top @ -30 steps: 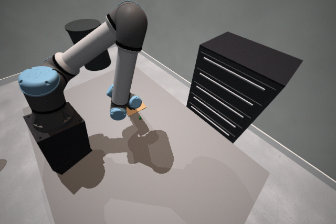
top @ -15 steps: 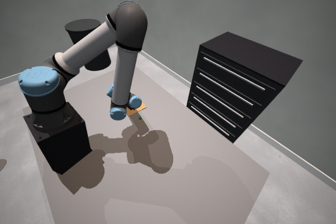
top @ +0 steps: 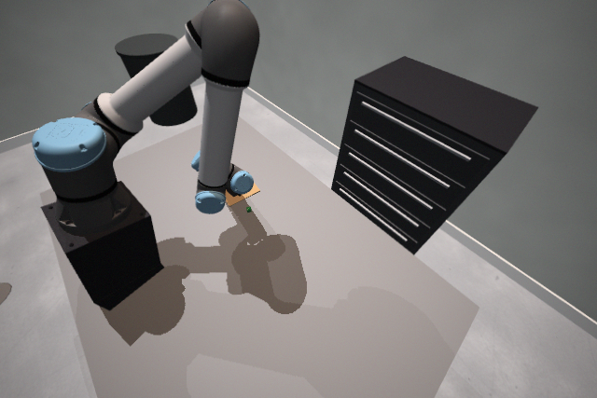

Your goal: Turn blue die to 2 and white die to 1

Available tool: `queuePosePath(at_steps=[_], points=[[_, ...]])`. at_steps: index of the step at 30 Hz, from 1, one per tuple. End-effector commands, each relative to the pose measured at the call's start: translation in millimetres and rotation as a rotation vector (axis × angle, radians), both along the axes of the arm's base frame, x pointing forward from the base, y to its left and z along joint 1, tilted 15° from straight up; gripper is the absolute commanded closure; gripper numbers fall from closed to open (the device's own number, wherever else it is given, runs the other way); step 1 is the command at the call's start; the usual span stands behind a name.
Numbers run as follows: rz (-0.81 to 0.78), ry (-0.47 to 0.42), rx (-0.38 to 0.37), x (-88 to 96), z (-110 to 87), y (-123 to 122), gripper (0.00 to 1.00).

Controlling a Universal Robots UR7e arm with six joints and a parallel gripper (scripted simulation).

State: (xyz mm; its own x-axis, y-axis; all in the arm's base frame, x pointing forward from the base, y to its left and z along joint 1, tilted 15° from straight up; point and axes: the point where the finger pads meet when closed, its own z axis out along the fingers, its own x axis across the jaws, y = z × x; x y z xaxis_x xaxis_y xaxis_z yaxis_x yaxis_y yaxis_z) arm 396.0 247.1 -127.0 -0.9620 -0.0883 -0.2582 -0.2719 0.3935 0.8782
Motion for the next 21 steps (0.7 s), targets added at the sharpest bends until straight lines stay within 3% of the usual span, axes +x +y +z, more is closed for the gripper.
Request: queuePosePath(at_steps=[1, 9, 21], points=[[-0.001, -0.002, 0.000, 0.1, 4.8, -9.7, 0.36], [-0.001, -0.002, 0.000, -0.5, 14.5, -31.8, 0.36], [0.000, -0.002, 0.000, -1.5, 19.1, -33.9, 0.36]])
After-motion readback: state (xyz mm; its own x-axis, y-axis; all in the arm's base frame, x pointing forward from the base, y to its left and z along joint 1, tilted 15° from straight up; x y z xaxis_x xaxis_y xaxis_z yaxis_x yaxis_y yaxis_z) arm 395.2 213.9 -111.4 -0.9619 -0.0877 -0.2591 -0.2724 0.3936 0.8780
